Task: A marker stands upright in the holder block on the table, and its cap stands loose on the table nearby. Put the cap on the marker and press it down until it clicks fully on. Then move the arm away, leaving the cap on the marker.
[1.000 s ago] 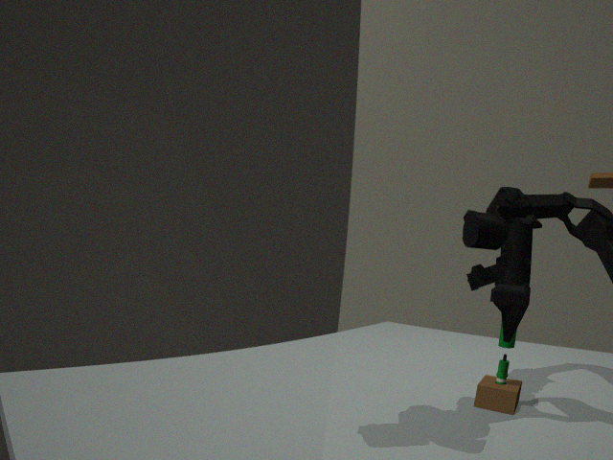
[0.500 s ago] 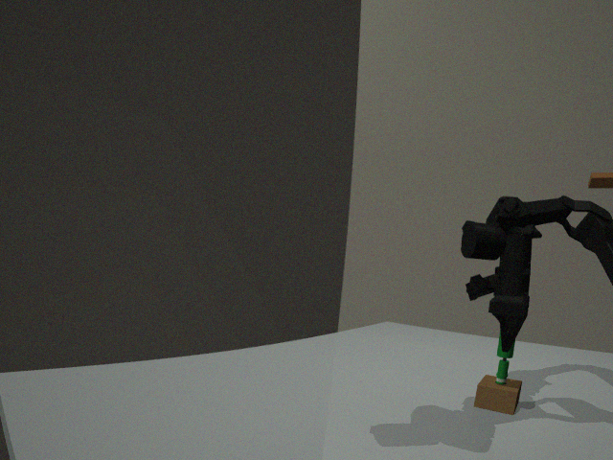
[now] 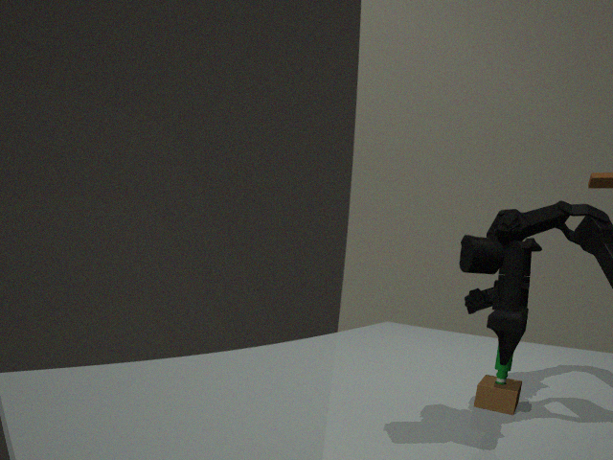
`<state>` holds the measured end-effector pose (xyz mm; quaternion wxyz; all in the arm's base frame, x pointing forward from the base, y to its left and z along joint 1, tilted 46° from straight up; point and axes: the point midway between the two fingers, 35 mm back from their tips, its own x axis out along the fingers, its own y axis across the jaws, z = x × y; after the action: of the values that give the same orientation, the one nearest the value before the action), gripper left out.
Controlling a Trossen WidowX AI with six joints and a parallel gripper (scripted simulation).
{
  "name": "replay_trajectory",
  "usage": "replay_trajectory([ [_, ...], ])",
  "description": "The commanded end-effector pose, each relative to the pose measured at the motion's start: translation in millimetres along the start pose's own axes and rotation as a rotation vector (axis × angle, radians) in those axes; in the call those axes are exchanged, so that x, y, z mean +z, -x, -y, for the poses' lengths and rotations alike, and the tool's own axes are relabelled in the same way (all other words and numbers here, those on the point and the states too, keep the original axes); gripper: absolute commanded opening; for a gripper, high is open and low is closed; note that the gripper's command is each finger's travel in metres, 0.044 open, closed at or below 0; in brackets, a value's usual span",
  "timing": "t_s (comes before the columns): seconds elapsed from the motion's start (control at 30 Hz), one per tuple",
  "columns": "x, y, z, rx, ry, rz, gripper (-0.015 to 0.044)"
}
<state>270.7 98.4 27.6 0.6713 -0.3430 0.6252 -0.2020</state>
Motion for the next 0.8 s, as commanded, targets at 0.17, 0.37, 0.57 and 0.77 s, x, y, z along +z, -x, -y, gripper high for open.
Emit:
replay_trajectory([
  [0.17, -0.6, -11.0, 0.5, -0.003, 0.002, 0.003, 0.0000],
  [0.37, -0.6, -11.0, 0.5, -0.003, 0.002, 0.003, 0.0000],
  [0.57, -1.1, -10.4, 0.4, -0.002, 0.001, -0.001, 0.0157],
  [0.77, -1.1, -10.4, 0.4, -0.002, 0.001, -0.001, 0.0315],
])
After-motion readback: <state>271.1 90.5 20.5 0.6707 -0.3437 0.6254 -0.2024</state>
